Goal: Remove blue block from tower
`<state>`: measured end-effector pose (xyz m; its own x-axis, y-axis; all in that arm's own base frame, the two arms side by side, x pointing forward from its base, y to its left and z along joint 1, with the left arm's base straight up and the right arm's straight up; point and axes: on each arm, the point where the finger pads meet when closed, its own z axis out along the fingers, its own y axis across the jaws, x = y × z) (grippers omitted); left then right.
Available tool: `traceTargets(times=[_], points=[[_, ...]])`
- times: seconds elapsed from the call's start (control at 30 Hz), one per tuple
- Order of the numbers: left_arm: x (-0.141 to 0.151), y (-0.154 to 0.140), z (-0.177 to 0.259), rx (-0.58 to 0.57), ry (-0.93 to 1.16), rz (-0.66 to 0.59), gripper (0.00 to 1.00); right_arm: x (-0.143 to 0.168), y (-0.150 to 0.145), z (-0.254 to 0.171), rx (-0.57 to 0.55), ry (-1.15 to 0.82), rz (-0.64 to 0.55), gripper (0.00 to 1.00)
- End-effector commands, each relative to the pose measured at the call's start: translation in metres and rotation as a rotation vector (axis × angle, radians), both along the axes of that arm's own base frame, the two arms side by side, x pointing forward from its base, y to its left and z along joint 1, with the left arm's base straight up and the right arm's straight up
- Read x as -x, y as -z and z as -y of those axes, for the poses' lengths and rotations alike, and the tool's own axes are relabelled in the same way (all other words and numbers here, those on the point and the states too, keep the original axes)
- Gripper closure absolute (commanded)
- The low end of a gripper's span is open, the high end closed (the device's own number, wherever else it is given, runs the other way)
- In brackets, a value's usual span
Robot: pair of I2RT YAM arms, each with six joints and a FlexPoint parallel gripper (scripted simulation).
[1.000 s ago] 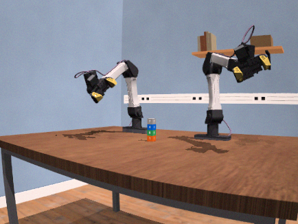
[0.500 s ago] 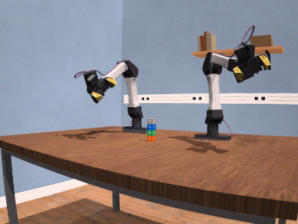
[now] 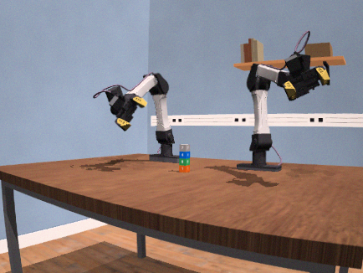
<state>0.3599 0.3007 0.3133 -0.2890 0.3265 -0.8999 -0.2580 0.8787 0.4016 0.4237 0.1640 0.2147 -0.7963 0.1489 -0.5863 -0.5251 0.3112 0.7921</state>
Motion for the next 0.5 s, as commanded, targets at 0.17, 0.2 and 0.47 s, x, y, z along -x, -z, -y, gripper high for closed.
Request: traceTargets(times=[0.17,0.2,0.47], points=[[0.000,-0.005,0.000,-0.009,0.000,0.008,0.00,-0.013,0.027,-0.029,0.118,0.059,-0.220,0.00],[0.000,-0.005,0.000,-0.009,0.000,0.008,0.00,-0.012,0.034,-0.036,0.143,0.076,-0.280,0.00],[0.000,-0.005,0.000,-0.009,0.000,0.008,0.00,-0.007,0.047,-0.065,0.228,0.081,-0.378,0.00]])
